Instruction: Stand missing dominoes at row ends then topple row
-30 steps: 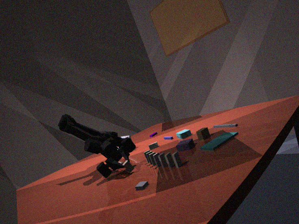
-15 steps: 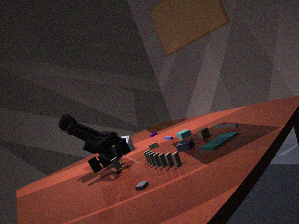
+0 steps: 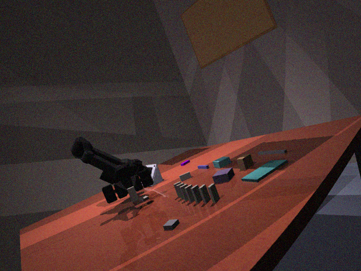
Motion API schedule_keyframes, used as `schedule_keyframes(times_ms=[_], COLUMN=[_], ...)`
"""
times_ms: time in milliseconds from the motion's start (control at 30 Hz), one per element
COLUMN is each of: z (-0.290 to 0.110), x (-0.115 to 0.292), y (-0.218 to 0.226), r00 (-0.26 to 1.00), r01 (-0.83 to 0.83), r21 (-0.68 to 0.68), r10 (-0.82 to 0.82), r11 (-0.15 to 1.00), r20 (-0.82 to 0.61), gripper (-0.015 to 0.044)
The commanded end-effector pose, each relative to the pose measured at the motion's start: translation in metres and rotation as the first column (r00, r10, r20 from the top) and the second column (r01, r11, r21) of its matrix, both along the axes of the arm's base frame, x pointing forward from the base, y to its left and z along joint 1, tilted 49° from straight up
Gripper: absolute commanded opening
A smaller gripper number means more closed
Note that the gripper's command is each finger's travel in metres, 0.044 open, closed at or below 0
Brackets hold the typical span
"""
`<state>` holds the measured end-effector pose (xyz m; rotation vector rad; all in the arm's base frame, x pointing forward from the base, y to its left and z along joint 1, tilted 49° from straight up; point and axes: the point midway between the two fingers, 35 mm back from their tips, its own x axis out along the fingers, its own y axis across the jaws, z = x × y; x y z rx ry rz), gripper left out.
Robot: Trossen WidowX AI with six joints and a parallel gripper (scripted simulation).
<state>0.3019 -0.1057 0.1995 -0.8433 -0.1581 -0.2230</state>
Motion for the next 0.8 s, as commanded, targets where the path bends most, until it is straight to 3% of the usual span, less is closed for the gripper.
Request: schedule_keyframes(times_ms=[0, 367, 767], z=[0.000, -0.002, -0.024], x=[-0.001, -0.001, 0.004], y=[0.001, 0.000, -0.030], r00=[1.000, 1.000, 0.998], r01=[-0.004, -0.004, 0.005], r21=[-0.009, -0.010, -0.024], r10=[0.004, 0.004, -0.006], r11=[1.000, 1.000, 1.000], r20=[0.000, -0.004, -0.065], gripper=[0.0107, 0.0107, 0.0107])
